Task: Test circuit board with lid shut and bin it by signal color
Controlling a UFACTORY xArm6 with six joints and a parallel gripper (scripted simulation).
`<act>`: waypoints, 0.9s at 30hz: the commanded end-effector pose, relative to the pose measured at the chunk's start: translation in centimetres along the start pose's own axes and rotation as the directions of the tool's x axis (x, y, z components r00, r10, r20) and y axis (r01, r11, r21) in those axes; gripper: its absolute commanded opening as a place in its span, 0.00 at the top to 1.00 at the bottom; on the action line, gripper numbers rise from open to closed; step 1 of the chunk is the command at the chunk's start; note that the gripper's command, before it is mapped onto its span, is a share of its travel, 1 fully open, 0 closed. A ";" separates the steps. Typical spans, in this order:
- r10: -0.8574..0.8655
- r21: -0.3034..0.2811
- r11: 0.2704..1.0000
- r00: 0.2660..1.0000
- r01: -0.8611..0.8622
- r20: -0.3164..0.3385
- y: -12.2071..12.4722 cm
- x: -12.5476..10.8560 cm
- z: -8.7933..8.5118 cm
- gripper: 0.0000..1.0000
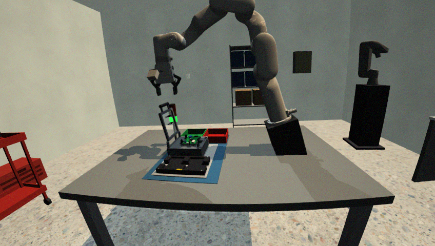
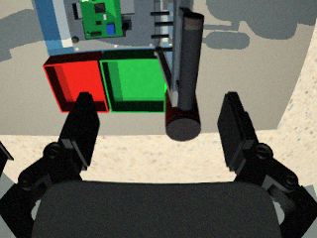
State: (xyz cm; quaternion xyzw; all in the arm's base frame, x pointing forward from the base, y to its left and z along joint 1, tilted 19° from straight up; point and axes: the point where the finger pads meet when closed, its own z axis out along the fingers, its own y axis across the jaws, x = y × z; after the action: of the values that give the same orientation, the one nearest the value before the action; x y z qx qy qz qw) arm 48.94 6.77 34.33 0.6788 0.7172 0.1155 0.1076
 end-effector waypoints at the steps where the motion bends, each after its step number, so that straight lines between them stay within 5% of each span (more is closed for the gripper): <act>1: 0.000 -0.008 1.000 1.000 0.000 -0.001 -2.8 0.0 -0.2 0.00; 15: 0.000 -0.008 1.000 1.000 0.000 -0.001 -9.8 0.0 -0.2 0.00; 27: 0.000 -0.008 1.000 1.000 0.000 -0.001 -10.6 0.0 -0.1 0.00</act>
State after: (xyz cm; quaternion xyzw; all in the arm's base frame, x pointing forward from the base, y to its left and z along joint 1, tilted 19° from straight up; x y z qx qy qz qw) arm 38.82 6.20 31.01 0.6786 0.7170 0.1167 0.1087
